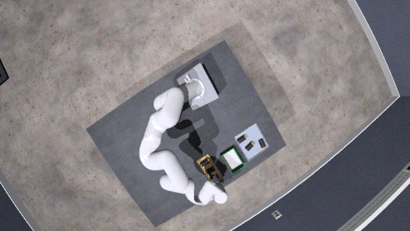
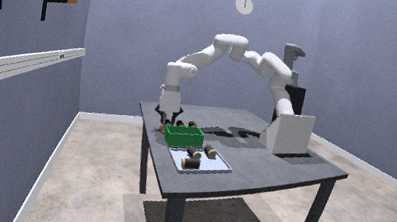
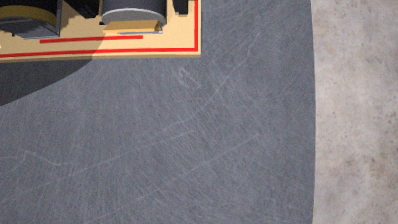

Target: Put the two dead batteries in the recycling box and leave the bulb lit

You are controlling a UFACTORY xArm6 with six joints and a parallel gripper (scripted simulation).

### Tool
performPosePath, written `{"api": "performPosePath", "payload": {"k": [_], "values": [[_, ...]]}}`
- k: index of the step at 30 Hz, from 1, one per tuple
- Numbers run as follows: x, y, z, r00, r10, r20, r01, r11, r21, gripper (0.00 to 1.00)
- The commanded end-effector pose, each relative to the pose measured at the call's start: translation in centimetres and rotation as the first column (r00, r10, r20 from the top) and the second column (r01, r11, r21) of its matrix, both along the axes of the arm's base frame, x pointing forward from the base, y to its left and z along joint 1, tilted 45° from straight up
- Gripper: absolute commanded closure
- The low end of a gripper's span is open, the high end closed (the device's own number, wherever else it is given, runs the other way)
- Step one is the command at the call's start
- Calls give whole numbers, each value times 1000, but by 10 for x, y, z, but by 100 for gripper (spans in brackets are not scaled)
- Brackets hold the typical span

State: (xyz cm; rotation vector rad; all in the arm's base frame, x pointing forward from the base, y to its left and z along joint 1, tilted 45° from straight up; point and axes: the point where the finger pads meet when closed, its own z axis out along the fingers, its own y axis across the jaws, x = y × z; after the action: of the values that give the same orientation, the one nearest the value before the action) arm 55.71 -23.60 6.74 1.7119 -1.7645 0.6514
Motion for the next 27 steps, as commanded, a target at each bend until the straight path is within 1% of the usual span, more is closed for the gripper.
{"api": "performPosePath", "payload": {"k": [1,20,27], "values": [[1,1,1,1000,2,3,-2,1000,0,49],[1,2,2,1000,2,3,-2,1000,0,49],[2,12,13,1000,2,3,-2,1000,0,49]]}}
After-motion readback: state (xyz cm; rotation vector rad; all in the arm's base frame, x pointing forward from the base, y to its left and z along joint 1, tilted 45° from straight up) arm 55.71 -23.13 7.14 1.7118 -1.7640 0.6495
